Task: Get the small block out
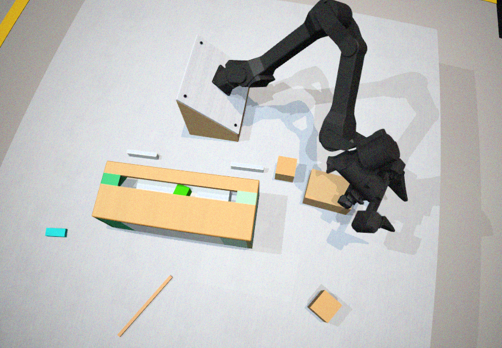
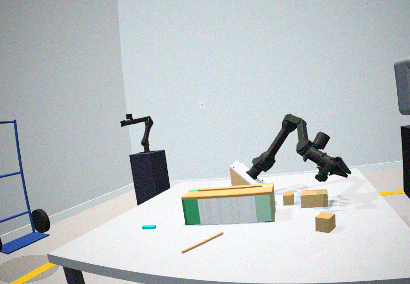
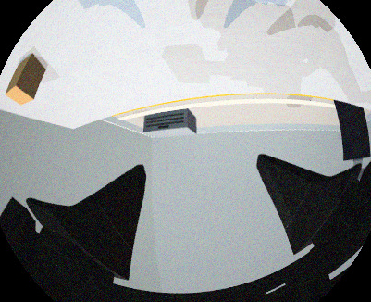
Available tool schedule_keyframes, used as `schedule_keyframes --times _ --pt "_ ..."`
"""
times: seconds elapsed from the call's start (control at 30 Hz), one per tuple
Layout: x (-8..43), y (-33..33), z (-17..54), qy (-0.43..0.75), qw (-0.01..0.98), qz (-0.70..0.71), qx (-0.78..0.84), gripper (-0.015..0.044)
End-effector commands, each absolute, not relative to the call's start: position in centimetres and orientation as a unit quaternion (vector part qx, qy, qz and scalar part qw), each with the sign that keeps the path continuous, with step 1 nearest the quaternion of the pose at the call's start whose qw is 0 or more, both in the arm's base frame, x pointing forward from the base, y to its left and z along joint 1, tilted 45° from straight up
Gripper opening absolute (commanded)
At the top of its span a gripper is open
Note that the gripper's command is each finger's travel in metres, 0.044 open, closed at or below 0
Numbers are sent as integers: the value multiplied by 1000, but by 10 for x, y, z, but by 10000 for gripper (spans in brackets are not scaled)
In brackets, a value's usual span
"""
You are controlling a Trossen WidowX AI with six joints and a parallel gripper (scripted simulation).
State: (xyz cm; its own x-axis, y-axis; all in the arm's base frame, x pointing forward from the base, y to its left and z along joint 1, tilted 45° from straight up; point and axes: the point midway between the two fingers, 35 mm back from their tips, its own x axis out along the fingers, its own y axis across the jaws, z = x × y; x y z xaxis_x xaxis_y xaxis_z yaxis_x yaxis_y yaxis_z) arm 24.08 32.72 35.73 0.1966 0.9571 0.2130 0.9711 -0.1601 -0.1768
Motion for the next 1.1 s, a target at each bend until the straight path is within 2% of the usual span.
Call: schedule_keyframes --times 0.0,0.3,0.57,0.8,1.07 --pt "292 306 323 -565 178 80 -802 400" --pt "379 214 233 -335 311 309 -834 400" --pt "401 137 174 -160 405 420 -796 400" --pt "379 68 113 44 495 529 -688 400" --pt "292 -1 66 308 547 634 -451 400"
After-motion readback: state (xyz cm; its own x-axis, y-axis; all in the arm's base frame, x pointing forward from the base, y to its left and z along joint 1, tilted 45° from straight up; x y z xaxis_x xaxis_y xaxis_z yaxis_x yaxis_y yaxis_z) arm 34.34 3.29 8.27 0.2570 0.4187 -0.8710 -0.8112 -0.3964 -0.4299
